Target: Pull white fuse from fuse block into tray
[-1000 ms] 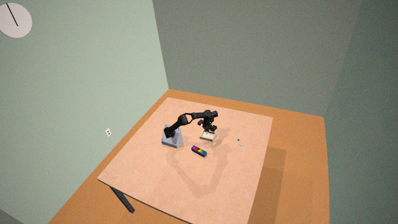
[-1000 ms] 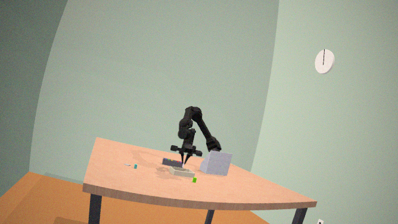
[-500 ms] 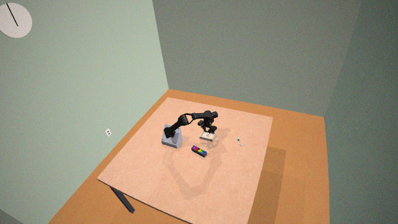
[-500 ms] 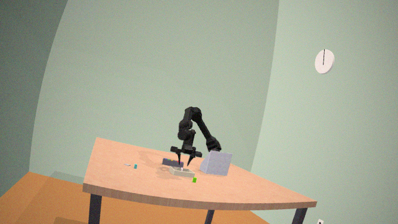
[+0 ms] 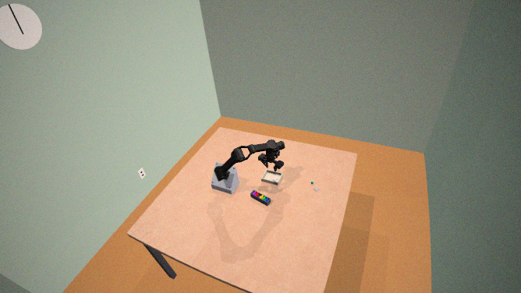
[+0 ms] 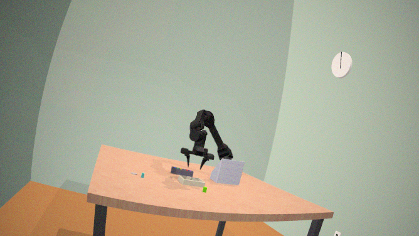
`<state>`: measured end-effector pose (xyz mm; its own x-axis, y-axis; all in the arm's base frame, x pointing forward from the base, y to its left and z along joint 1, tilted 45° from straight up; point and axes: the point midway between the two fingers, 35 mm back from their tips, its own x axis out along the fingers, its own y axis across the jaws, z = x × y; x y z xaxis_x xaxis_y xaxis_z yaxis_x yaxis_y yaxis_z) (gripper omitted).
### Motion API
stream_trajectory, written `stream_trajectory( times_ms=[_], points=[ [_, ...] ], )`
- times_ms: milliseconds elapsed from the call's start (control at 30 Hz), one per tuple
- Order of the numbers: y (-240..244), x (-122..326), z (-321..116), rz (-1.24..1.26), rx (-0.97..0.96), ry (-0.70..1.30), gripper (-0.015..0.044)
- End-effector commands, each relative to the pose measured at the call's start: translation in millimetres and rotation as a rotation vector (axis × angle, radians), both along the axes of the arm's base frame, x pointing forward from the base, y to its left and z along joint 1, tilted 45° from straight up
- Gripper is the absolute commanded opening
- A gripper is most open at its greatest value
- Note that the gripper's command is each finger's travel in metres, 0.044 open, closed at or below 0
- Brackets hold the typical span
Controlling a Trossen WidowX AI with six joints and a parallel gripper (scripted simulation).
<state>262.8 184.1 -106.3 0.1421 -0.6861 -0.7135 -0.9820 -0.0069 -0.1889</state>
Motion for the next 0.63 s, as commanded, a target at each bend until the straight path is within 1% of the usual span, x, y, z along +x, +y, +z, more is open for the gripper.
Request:
stream_trajectory(
  times_ms=[0,600],
  points=[
    [0.9,-0.4,0.5,-0.005,0.003,0.000,0.0330],
    [-0.1,0.1,0.1,-0.001,0.000,0.000,0.0330]
  ],
)
